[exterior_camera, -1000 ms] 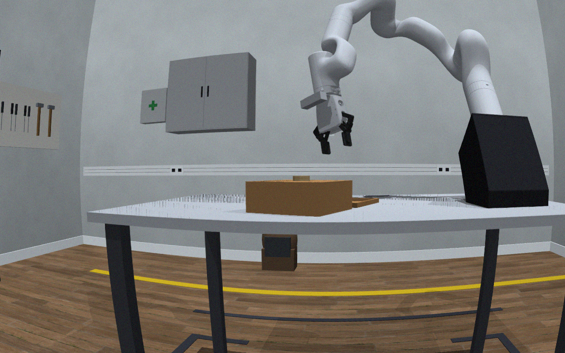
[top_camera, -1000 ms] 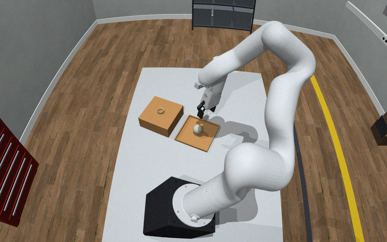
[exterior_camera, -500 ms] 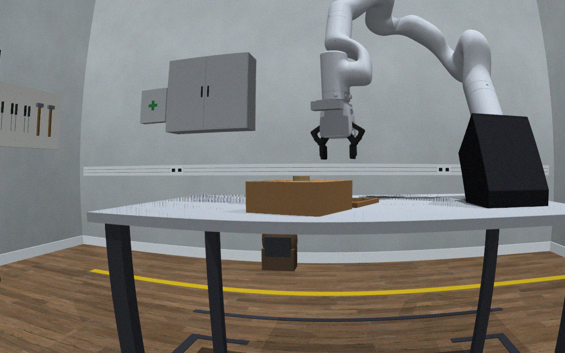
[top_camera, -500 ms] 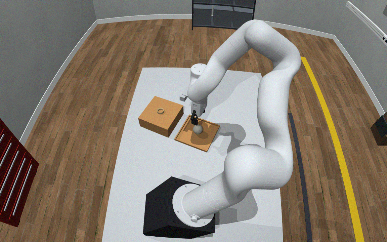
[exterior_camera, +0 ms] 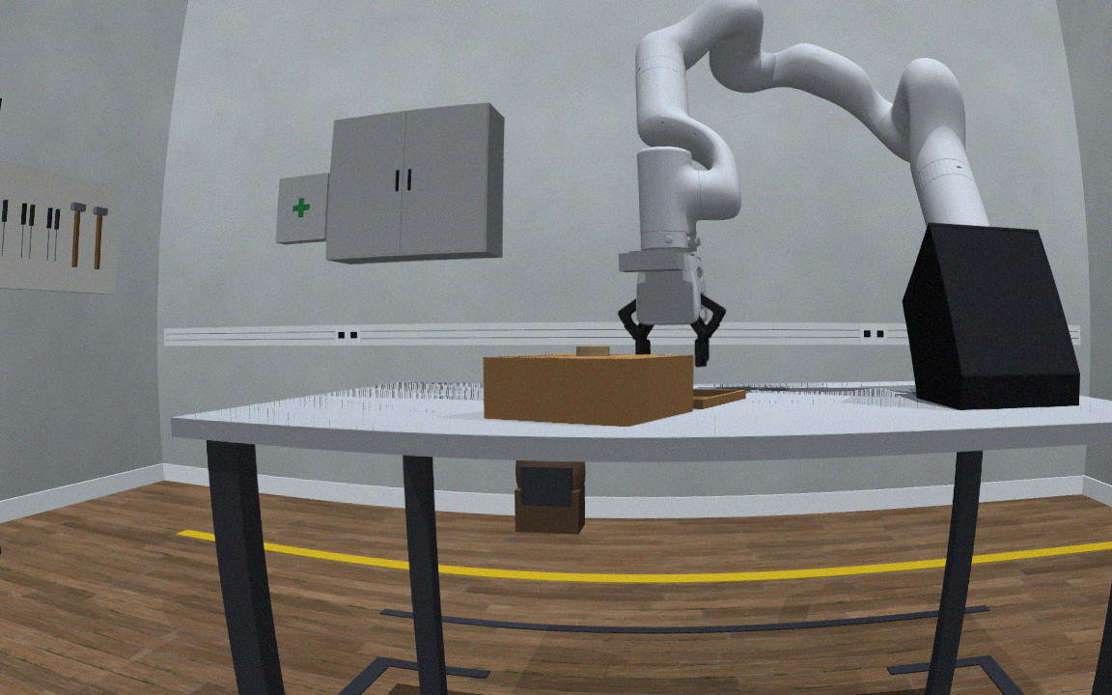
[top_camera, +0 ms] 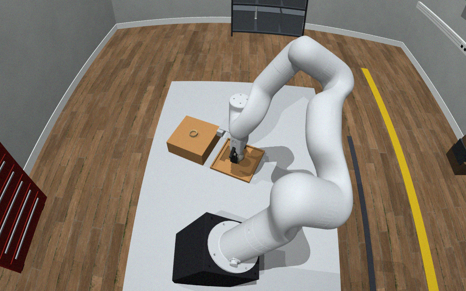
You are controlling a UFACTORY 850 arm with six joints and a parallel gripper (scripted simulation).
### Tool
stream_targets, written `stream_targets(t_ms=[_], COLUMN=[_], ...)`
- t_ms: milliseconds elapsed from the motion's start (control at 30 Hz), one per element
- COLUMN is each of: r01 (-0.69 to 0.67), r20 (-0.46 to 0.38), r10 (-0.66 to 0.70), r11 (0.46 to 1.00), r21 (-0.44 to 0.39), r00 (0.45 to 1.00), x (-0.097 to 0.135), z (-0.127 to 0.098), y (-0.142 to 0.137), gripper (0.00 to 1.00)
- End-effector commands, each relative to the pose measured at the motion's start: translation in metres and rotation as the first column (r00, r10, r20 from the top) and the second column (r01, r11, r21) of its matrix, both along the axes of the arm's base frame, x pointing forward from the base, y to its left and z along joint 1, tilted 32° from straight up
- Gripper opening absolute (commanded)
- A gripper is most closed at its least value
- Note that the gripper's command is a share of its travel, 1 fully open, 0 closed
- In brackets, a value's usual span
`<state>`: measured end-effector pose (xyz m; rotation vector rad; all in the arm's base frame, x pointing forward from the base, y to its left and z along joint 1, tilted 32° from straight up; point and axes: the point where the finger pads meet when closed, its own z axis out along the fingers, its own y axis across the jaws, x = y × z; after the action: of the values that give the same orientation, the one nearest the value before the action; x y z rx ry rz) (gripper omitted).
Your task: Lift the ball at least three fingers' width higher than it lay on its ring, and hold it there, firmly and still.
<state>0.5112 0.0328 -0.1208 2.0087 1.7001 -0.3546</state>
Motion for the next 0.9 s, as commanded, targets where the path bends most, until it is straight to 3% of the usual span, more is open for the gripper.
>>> stream_targets(t_ms=[0,300,333,733,867], r01=[-0.005,-0.005,-0.005,-0.005,-0.005], r20=[0.014,0.014,0.014,0.014,0.017], r10=[0.005,0.005,0.005,0.005,0.005], r11=[1.0,1.0,1.0,1.0,1.0], r21=[0.001,0.001,0.001,0.001,-0.001], r00=[1.0,1.0,1.0,1.0,1.0], x=[0.009,0.009,0.009,0.009,0.004], z=[-0.019,-0.019,-0.019,-0.017,0.014], y=[-0.009,-0.009,-0.009,-0.008,0.01], gripper=[1.0,1.0,0.0,0.0,0.0])
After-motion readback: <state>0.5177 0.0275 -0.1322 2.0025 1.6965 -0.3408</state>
